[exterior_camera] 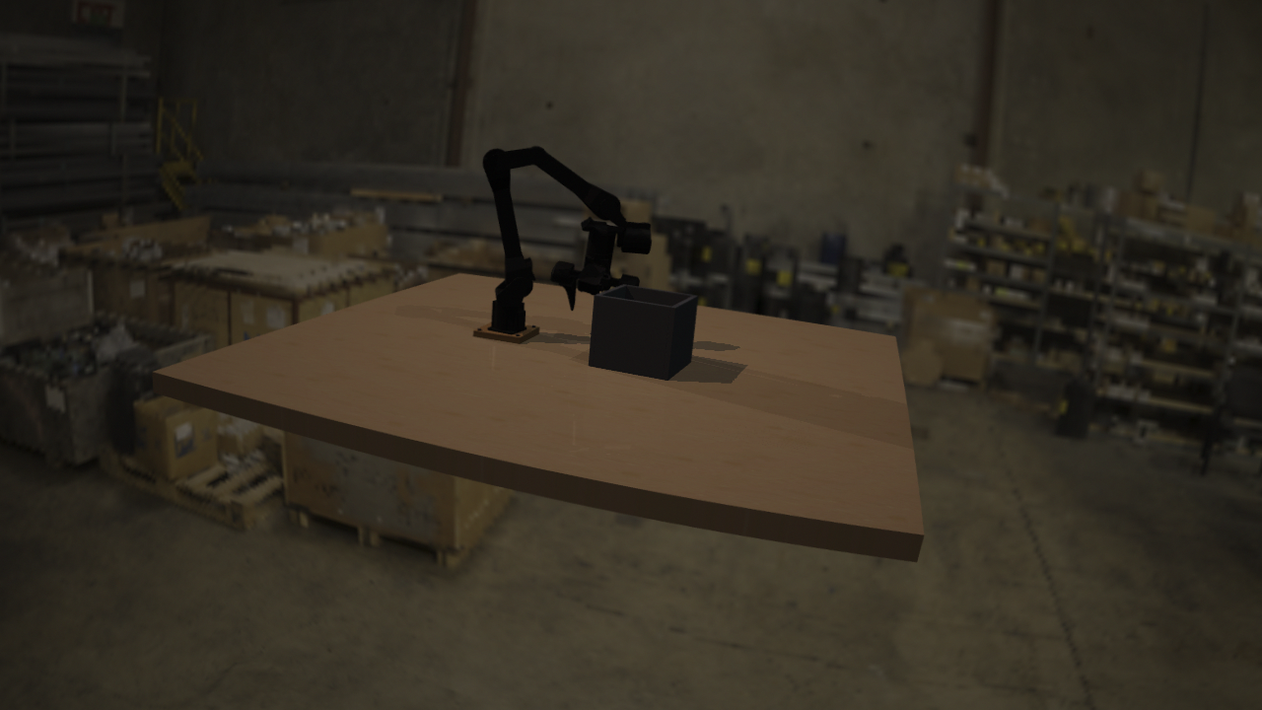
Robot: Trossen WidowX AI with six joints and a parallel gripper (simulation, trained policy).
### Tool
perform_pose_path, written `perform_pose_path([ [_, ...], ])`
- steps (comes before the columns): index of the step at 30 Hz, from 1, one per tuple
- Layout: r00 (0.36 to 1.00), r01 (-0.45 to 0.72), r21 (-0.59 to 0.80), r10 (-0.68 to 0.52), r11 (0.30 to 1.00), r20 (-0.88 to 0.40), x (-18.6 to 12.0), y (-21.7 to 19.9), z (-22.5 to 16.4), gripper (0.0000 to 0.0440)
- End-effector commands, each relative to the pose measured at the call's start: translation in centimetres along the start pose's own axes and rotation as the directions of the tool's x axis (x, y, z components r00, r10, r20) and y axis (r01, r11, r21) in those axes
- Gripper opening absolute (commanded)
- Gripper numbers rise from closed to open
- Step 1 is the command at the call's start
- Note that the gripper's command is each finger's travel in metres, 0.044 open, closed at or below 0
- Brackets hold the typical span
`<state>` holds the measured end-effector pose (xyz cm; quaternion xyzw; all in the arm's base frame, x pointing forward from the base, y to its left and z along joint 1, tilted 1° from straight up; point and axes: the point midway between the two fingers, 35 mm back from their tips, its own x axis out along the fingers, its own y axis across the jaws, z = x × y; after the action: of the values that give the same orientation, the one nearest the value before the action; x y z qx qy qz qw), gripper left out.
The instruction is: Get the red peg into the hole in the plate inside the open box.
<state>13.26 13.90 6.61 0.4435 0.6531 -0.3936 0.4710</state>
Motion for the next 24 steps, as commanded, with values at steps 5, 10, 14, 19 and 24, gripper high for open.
perform_pose_path([
  [5,1.000,0.001,-0.036,-0.001,0.999,0.014,1.1,0.6,0.3,0.0202],
  [10,1.000,-0.005,-0.069,0.006,0.998,0.010,1.1,1.1,0.1,0.0071],
  [14,1.000,-0.024,-0.093,0.023,0.995,-0.007,0.7,1.5,-0.3,0.0000],
  [19,0.995,-0.085,-0.104,0.079,0.991,-0.064,-0.8,2.2,-1.4,0.0000],
  [24,0.983,-0.157,-0.124,0.143,0.980,-0.112,-2.7,2.9,-2.3,0.0000],
])
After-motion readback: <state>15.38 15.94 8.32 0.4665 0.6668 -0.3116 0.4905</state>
